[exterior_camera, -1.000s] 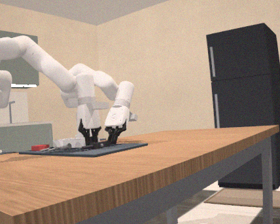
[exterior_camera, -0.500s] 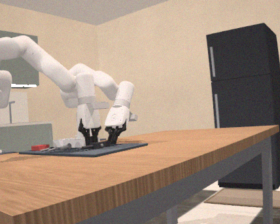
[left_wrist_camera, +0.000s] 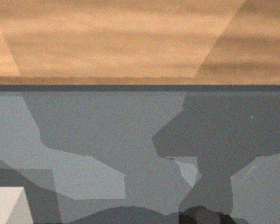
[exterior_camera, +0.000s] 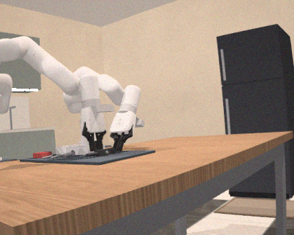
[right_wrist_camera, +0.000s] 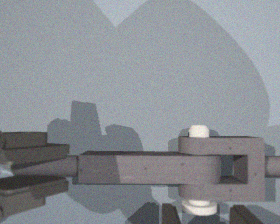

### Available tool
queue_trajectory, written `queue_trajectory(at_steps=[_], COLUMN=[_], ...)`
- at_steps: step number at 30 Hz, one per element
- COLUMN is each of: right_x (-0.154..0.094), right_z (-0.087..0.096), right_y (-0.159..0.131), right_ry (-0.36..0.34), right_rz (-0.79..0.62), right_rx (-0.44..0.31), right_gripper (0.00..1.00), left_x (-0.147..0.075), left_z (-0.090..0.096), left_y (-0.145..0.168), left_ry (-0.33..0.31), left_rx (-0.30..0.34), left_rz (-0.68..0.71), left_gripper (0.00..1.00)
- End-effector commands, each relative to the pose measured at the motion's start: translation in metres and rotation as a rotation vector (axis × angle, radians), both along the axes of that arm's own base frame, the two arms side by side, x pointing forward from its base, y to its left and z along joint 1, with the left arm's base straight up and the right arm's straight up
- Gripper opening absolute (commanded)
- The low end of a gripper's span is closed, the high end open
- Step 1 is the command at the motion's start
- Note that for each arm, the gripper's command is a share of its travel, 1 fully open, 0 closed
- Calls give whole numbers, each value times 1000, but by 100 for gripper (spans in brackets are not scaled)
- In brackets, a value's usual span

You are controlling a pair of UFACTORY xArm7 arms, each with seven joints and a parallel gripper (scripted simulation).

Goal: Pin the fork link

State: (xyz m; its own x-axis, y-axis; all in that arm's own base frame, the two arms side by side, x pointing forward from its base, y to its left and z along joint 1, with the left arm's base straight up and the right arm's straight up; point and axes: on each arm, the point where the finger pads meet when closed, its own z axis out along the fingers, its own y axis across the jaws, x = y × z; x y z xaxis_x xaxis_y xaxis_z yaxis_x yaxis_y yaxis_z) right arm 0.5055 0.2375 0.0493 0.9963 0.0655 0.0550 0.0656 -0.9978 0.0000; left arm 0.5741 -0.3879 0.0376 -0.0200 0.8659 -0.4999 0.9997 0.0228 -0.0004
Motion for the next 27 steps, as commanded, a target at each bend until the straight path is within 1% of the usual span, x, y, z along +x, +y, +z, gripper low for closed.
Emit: queue_trajectory(at_steps=[1,16,27], right_x=[1,1,1], right_z=[6,21,27], right_y=[1,1,1], right_ry=[-5,-5,-5], right_rz=[0,0,0], right_rx=[2,2,2], right_gripper=[35,35,35], left_x=[1,1,1], left_z=[3,3,3], left_y=[0,0,0], left_ry=[-4,-4,-4], left_rx=[-2,-2,-2], left_rz=[0,0,0], left_gripper=[0,0,0])
